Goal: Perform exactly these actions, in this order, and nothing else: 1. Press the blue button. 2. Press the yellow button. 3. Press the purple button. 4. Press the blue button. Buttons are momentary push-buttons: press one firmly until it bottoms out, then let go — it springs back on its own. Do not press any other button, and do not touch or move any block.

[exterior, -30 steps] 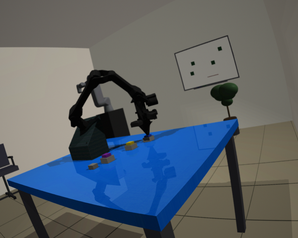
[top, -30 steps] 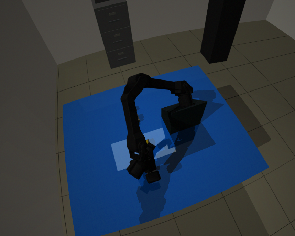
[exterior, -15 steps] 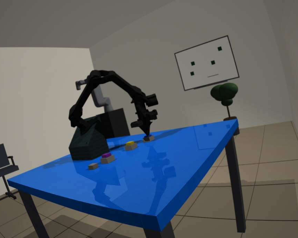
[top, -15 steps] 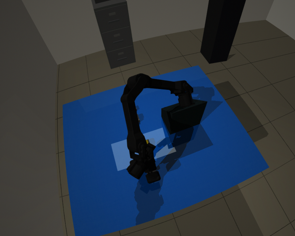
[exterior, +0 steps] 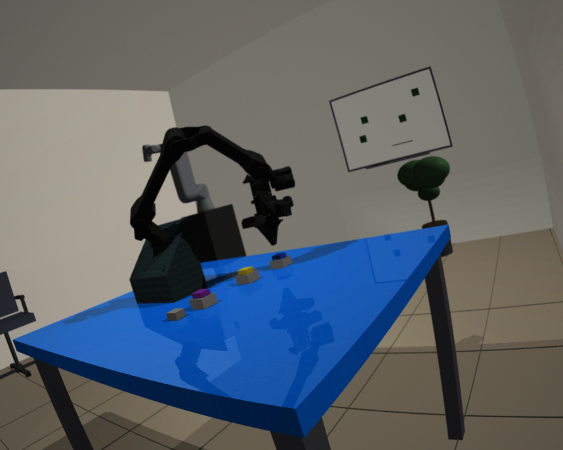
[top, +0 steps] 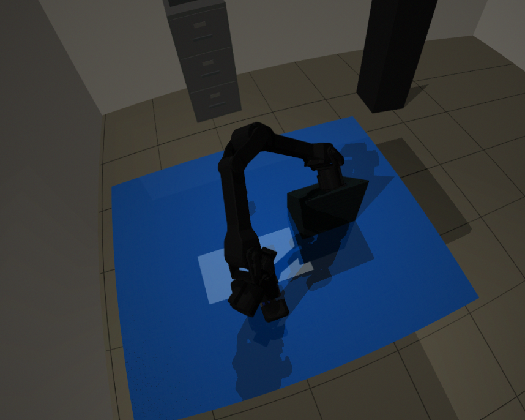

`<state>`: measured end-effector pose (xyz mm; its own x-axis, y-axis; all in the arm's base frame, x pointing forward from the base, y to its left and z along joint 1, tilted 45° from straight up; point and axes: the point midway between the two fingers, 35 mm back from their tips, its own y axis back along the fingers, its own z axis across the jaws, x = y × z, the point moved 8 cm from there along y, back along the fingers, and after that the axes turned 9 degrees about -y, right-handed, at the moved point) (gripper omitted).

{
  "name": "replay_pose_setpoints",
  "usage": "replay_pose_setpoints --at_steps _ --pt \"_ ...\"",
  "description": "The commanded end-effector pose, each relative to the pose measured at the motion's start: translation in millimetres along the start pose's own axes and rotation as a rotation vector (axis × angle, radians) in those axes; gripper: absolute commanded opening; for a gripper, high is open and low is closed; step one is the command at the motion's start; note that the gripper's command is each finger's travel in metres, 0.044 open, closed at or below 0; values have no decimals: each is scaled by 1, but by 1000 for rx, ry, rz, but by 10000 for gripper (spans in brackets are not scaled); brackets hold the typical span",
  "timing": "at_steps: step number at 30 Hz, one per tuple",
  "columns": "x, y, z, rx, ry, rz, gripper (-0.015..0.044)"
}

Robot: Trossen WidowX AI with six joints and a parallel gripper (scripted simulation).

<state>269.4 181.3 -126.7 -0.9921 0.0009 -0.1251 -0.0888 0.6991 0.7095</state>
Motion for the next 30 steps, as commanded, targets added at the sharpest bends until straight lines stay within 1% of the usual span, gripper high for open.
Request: replay_pose_setpoints --at_steps 1,3,6,8,13,17,21,23,26,27,30 --pt "-3 39 2 -22 -10 -13 20" --pt "-2 54 1 -21 -14 -10 20" --pt "-1 56 1 -21 -14 -9 20" --pt "-4 56 -9 -21 -14 -9 20" --pt "-10 57 -77 -20 -11 -9 20" --pt "-2 53 -130 -12 -11 -8 20" --pt "0 51 -139 -10 -11 -8 20" --pt "-1 41 -139 -11 -11 -8 20" --pt "-1 -1 -139 -9 -11 -9 20" --pt "-1 -8 -139 -8 -11 -8 20" --pt "0 -11 -139 -7 -11 -8 20"
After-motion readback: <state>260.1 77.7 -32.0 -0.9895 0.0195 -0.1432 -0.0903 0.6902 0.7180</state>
